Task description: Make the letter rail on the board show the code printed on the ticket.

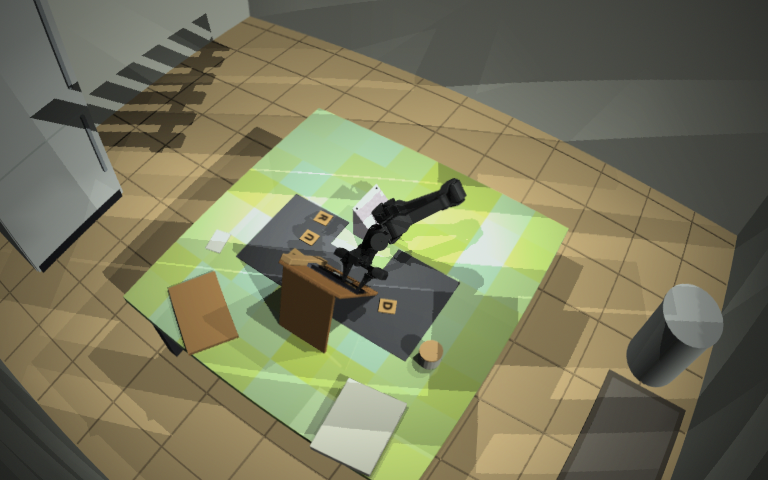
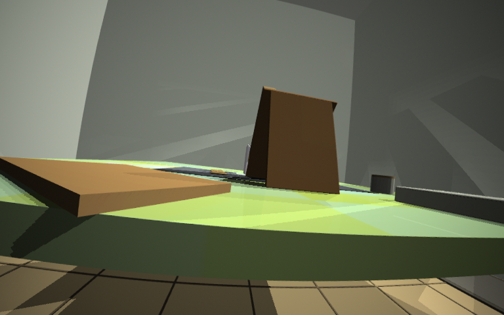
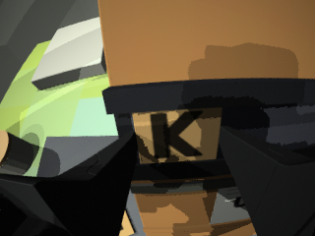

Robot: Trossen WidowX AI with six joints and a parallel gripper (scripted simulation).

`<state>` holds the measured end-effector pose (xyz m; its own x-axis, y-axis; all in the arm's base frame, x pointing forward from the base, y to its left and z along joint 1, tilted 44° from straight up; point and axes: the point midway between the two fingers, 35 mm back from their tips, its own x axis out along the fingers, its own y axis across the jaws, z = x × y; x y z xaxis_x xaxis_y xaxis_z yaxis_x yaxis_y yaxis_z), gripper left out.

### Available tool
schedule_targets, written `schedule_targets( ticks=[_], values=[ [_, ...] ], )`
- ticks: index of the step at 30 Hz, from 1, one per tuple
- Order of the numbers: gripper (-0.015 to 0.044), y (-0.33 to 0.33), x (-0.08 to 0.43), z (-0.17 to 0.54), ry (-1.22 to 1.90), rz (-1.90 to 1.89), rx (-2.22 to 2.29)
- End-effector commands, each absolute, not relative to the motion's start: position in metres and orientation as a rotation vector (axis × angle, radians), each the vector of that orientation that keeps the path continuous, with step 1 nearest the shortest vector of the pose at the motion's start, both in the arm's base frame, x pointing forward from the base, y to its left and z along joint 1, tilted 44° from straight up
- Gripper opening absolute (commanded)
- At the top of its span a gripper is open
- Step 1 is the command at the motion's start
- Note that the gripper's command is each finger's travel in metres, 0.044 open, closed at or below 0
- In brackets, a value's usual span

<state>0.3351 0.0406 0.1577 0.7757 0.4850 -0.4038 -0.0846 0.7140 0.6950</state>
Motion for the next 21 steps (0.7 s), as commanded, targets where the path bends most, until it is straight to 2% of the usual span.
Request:
schedule_targets(
  ticks=[1, 21],
  values=[
    [0.0000, 0.039, 0.334, 0.153, 0.618, 0.340, 0.712],
    [0.0000, 0.028, 0.336, 0.143, 0.618, 0.340, 0.711]
  ],
)
